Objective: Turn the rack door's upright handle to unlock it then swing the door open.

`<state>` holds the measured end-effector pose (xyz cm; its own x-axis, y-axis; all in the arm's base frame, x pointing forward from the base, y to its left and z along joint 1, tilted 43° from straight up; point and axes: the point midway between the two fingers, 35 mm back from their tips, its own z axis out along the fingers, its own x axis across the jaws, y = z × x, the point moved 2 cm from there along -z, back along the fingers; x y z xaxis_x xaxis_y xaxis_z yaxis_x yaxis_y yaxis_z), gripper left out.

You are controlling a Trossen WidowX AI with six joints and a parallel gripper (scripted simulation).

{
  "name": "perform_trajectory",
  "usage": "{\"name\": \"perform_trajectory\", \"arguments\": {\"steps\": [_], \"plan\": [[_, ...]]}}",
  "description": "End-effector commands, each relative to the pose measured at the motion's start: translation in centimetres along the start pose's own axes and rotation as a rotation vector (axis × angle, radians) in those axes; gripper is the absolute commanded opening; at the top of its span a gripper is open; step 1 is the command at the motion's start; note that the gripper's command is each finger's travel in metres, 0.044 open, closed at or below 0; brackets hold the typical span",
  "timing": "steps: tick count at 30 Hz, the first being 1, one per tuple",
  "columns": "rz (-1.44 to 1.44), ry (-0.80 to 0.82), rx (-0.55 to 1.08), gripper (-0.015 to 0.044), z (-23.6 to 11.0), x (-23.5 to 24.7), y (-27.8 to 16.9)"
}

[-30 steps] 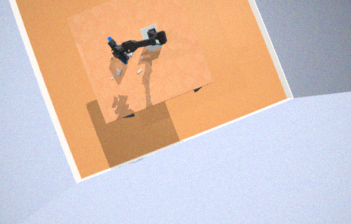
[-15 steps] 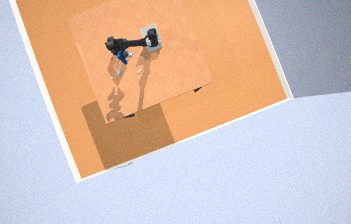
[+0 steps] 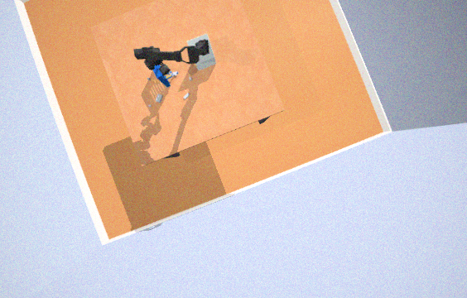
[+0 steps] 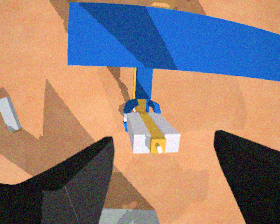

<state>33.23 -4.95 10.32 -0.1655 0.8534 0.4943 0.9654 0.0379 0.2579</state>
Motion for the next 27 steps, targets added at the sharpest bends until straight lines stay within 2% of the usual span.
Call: {"name": "perform_trajectory", "arguments": {"steps": [1, 7, 27], "plan": [[0.05, 0.074, 0.04, 0.0284, 0.1, -0.6, -0.4], [0.126, 0.181, 0.094, 0.0284, 0.4, -1.2, -1.1], [0.129, 0.183, 0.095, 0.0284, 2.9, -0.8, -1.1]]}}
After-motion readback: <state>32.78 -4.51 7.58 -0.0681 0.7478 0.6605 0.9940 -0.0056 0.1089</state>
